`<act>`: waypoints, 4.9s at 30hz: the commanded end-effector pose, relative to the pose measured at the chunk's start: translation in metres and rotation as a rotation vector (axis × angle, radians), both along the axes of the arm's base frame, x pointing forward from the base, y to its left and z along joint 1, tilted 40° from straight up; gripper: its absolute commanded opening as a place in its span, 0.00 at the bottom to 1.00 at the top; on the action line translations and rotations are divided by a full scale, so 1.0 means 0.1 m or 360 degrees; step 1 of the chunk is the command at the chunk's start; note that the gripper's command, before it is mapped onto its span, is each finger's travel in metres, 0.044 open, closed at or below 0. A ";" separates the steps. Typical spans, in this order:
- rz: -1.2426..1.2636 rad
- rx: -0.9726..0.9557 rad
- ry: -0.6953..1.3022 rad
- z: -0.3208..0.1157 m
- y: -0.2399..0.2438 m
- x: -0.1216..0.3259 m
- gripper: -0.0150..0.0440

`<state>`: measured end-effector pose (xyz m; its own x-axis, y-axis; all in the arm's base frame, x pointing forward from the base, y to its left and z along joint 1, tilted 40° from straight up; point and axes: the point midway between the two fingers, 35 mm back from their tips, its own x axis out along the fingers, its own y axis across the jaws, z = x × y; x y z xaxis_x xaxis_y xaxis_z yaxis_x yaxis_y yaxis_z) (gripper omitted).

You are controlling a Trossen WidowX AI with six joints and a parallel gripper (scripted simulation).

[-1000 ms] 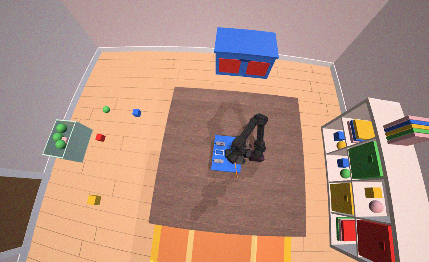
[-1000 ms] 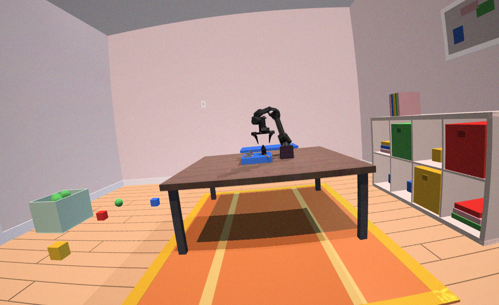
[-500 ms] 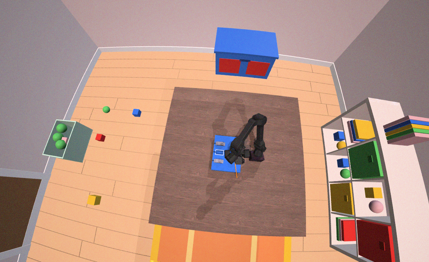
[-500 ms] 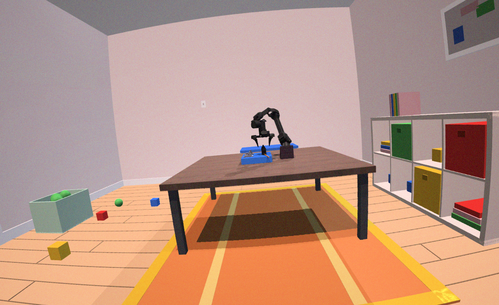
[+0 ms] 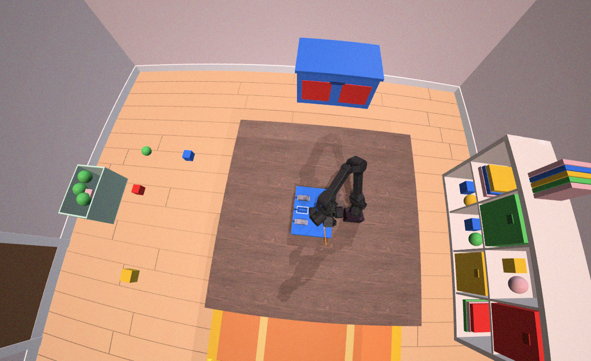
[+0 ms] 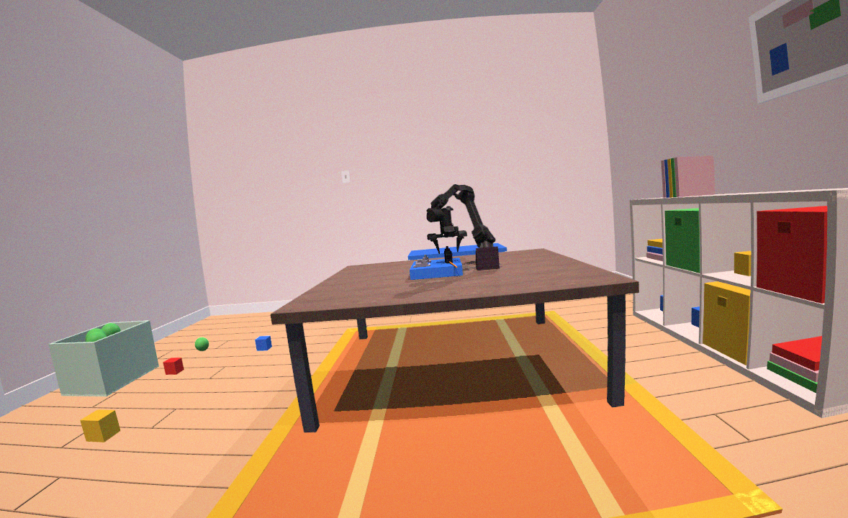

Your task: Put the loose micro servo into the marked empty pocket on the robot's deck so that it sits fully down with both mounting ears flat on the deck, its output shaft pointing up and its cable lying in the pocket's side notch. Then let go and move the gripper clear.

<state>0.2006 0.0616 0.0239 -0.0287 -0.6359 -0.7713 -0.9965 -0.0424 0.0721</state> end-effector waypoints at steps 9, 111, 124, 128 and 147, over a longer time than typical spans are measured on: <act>0.0009 -0.0006 0.0001 -0.01 -0.02 0.00 0.51; -0.2083 -0.0078 -0.1732 0.41 -0.07 0.36 0.25; -0.2084 -0.0074 -0.1737 0.43 -0.09 0.81 0.25; -0.2084 -0.0073 -0.1738 0.43 -0.10 0.96 0.25; -0.2084 -0.0070 -0.1744 0.43 -0.15 1.45 0.25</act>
<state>0.3428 0.0462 0.0657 -0.0279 -0.6392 -0.7685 0.0616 0.7662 -0.6396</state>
